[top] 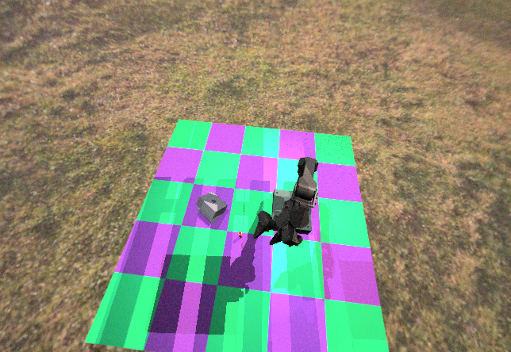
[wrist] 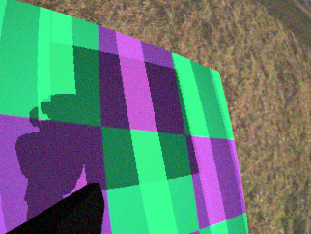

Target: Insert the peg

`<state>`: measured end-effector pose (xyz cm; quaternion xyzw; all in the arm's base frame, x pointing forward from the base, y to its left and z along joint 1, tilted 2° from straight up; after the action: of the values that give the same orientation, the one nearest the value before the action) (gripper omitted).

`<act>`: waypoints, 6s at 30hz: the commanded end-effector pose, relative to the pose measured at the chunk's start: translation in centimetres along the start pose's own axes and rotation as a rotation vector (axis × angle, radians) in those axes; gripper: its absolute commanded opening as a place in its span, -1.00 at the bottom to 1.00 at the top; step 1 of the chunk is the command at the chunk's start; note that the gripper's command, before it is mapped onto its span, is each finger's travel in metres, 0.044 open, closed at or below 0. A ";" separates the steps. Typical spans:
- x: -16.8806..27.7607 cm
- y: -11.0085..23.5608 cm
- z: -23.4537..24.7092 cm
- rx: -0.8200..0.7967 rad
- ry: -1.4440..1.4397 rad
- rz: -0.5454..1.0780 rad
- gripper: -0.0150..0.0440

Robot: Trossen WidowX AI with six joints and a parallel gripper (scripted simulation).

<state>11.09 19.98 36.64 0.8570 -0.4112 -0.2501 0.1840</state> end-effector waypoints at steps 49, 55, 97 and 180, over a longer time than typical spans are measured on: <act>10.8 -15.4 7.6 -0.223 -1.297 0.680 1.00; 12.4 -16.5 8.7 -0.213 -1.476 0.782 1.00; 18.7 -20.0 14.4 -0.081 -2.141 1.218 1.00; 18.1 -18.5 12.2 -0.080 -2.141 1.217 -0.49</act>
<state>25.11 15.30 10.24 -0.1217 -0.6838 -0.7076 -0.1298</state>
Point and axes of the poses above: the point midway between the two fingers, 35 mm back from their tips, its own y axis back along the fingers, its own z axis across the jaws, x = y × z, the point moved 1 cm from there along y, back along the fingers, and after that the axes turned 11 degrees about y, right-handed, at the moved point
